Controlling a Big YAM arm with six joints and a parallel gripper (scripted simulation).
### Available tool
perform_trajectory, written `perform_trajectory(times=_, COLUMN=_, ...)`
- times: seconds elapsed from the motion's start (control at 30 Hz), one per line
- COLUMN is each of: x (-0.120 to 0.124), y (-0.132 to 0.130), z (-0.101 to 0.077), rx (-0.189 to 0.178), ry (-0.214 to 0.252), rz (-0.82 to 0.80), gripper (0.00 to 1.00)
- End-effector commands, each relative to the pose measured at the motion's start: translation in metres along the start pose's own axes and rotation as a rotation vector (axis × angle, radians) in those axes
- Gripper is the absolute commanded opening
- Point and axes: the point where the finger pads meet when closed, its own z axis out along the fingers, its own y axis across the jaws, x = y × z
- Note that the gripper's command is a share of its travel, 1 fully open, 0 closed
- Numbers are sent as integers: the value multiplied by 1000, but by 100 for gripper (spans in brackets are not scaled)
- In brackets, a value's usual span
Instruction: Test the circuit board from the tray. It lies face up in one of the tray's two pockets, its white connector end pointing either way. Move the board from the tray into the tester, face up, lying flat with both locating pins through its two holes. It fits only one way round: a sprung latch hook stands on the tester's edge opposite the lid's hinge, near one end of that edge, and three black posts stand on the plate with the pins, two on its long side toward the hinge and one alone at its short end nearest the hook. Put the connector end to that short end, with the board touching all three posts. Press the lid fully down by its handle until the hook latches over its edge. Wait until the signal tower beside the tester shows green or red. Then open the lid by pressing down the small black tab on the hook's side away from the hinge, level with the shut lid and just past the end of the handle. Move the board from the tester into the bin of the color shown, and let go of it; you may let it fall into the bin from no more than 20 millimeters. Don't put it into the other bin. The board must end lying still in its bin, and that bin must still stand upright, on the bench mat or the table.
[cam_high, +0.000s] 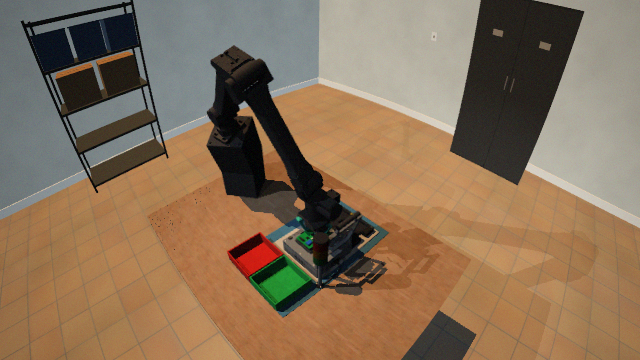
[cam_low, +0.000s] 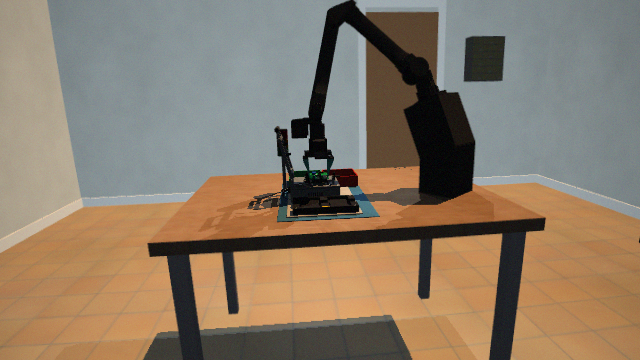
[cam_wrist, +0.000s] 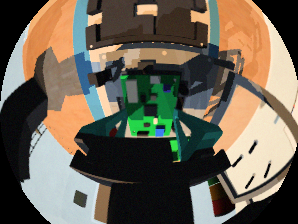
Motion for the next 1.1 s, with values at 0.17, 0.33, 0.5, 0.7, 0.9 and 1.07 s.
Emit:
perform_trajectory(times=0.17, x=6, y=-4, z=6, rx=3, ry=-1, rz=11, gripper=72)
perform_trajectory(times=0.33, x=7, y=-4, z=5, rx=0, ry=-1, rz=10, gripper=72)
perform_trajectory(times=0.5, x=7, y=-4, z=5, rx=0, ry=-1, rz=10, gripper=72)
perform_trajectory(times=0.7, x=6, y=-4, z=7, rx=-1, ry=-1, rz=9, gripper=72)
perform_trajectory(times=0.9, x=6, y=-4, z=6, rx=0, ry=-1, rz=9, gripper=72)
perform_trajectory(times=1.07, x=6, y=-4, z=6, rx=0, ry=-1, rz=9, gripper=72)
